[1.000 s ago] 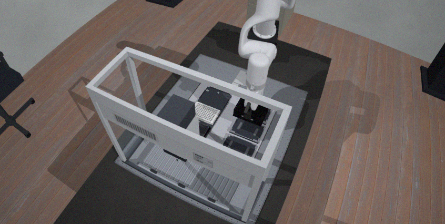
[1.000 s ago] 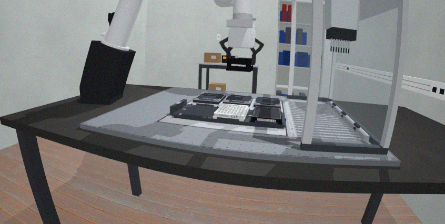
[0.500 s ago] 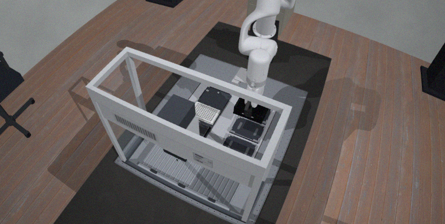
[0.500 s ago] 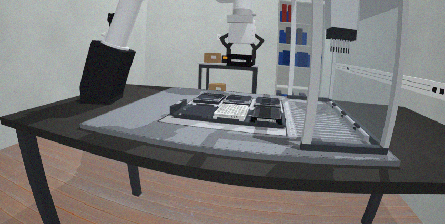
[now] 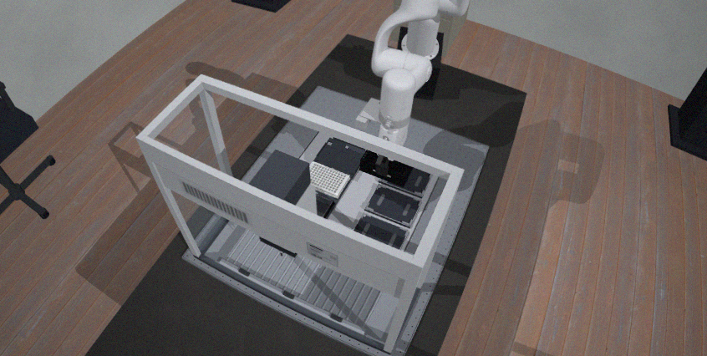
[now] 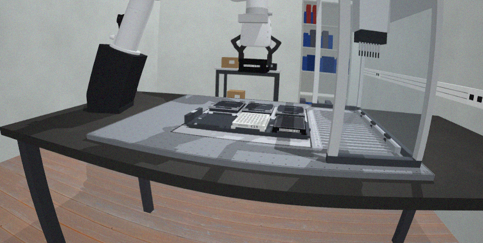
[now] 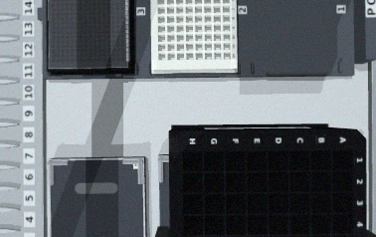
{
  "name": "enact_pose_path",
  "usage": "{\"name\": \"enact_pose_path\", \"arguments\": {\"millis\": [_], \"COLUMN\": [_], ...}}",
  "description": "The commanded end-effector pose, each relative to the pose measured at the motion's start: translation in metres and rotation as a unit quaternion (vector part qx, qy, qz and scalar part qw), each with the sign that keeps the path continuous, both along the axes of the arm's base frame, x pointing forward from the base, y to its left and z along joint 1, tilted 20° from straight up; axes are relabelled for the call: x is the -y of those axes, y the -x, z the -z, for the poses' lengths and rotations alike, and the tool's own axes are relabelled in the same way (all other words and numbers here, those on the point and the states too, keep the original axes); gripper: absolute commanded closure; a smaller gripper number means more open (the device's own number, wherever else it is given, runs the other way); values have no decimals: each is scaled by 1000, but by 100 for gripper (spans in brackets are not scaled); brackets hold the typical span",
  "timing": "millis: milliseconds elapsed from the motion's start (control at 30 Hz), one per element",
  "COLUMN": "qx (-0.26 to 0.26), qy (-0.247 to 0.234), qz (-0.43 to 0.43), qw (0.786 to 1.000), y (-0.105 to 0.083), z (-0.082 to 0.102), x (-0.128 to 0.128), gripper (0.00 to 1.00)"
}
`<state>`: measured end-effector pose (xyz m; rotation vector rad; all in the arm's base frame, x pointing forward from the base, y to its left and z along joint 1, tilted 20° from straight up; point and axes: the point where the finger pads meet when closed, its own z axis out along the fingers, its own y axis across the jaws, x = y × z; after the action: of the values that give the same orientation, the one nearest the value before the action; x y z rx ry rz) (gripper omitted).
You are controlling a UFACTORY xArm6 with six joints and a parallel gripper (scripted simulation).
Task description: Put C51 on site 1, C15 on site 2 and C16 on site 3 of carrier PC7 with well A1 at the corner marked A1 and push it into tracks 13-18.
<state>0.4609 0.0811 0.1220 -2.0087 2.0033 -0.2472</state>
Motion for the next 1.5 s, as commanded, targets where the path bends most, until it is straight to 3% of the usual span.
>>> {"name": "enact_pose_path", "arguments": {"millis": [0,1267,1467], "qx": [2,2,2], "qy": [-2,-1,-1], "qz": [-1,-1,-1], "qw": [1000,1000,1000], "y": [7,66,67], "z": [3,39,39], "x": [20,175,176], "gripper": [100,100,100]}}
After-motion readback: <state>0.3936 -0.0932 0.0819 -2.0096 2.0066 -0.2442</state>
